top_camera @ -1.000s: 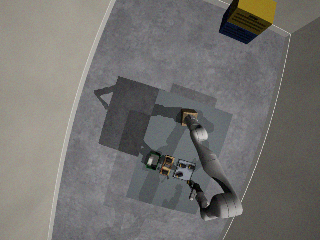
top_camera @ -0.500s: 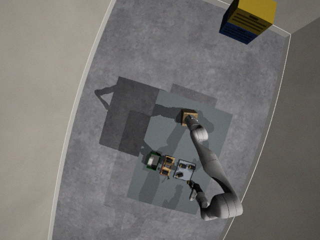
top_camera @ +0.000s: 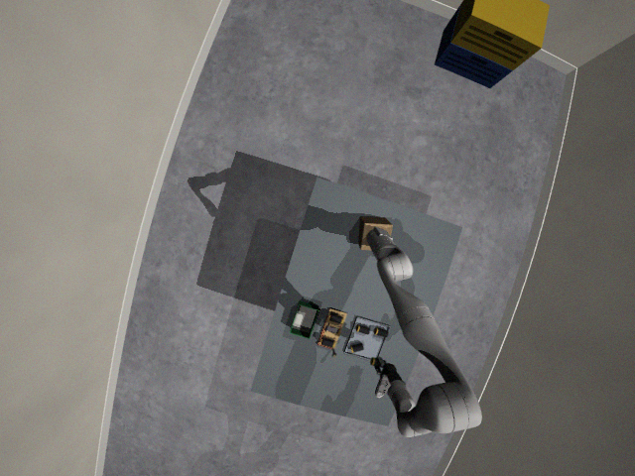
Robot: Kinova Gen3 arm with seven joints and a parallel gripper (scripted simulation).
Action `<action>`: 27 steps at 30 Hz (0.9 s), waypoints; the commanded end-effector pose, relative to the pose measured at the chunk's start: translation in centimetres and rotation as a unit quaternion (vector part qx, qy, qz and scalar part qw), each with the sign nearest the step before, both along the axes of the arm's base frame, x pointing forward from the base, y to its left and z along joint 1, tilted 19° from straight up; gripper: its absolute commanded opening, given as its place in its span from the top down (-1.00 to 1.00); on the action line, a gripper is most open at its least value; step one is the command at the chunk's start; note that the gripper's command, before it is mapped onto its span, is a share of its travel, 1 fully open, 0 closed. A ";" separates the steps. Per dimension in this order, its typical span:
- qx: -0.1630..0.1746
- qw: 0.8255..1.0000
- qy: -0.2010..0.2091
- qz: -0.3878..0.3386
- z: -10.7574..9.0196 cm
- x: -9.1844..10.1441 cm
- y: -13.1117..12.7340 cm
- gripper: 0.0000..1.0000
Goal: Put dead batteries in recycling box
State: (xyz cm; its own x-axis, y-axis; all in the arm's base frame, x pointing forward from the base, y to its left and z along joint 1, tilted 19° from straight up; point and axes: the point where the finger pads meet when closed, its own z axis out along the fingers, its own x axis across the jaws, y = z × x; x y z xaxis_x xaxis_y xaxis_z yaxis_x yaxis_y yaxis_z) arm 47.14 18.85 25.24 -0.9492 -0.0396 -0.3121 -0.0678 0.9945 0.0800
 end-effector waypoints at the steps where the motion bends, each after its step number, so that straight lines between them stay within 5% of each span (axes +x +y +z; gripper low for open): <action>1: 0.001 1.000 -0.001 -0.002 0.1 0.0 -0.5 -0.15; 27: 0.001 1.000 -0.001 -0.002 -1.2 -0.9 -9.7 -0.15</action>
